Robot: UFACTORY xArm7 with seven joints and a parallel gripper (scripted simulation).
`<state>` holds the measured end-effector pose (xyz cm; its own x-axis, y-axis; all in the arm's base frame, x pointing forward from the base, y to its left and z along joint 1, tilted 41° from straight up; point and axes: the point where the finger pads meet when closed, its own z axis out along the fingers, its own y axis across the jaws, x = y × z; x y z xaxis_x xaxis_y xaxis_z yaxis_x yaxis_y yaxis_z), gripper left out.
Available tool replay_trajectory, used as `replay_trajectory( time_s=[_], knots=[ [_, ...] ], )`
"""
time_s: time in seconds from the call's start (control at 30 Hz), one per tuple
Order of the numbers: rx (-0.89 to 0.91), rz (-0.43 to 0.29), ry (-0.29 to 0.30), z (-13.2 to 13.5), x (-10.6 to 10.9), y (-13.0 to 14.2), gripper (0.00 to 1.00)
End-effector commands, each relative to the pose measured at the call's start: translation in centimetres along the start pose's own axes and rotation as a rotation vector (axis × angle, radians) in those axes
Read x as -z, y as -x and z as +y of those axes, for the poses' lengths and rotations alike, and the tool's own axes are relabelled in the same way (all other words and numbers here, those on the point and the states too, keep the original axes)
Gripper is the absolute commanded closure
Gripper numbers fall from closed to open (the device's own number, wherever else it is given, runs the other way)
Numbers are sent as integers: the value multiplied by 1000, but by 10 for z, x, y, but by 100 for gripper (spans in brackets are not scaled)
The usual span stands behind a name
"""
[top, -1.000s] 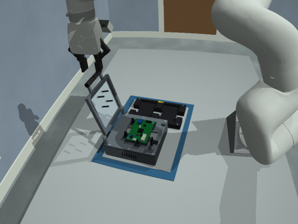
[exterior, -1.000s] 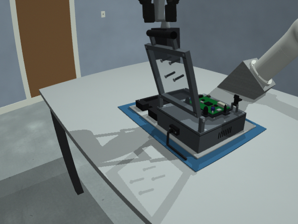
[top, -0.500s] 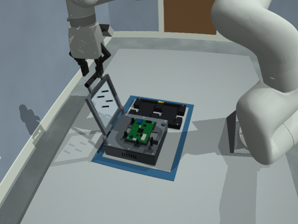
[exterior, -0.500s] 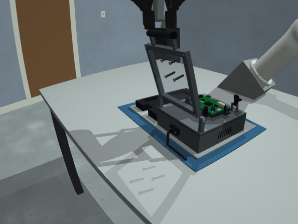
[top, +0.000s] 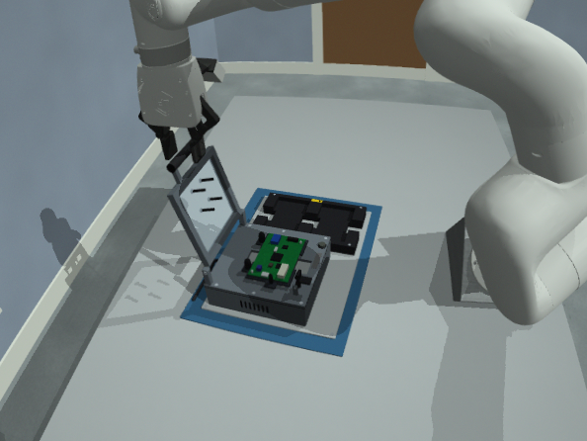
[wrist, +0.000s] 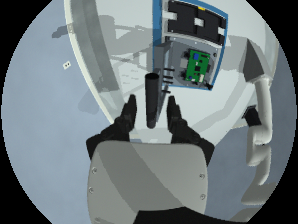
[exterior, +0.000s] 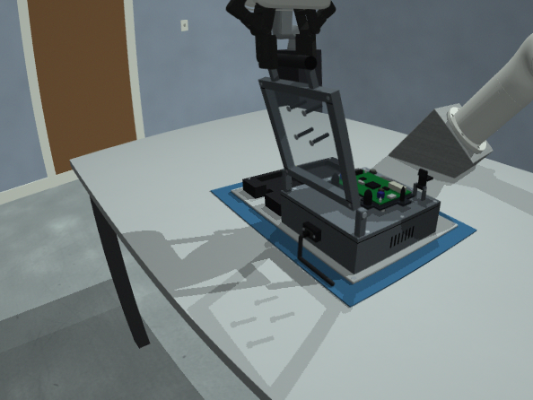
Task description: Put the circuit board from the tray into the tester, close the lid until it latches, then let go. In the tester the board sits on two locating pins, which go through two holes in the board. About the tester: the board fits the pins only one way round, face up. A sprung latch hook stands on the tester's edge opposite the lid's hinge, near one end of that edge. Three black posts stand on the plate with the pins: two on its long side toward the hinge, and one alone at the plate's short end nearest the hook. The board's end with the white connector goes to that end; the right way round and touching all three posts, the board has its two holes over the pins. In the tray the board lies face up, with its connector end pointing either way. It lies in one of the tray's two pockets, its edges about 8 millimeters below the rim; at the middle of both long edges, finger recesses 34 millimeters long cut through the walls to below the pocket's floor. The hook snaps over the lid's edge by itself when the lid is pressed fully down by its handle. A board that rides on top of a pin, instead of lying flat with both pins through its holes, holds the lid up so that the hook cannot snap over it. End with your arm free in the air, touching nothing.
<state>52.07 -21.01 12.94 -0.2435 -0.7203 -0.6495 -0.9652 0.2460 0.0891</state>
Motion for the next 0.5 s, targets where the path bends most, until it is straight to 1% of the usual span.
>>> replay_trajectory(
  time_s=[0.0,0.47],
  knots=[
    [-1,2,-6,-1,-1,-1,49],
    [-1,2,-6,-1,-2,-1,49]
  ],
)
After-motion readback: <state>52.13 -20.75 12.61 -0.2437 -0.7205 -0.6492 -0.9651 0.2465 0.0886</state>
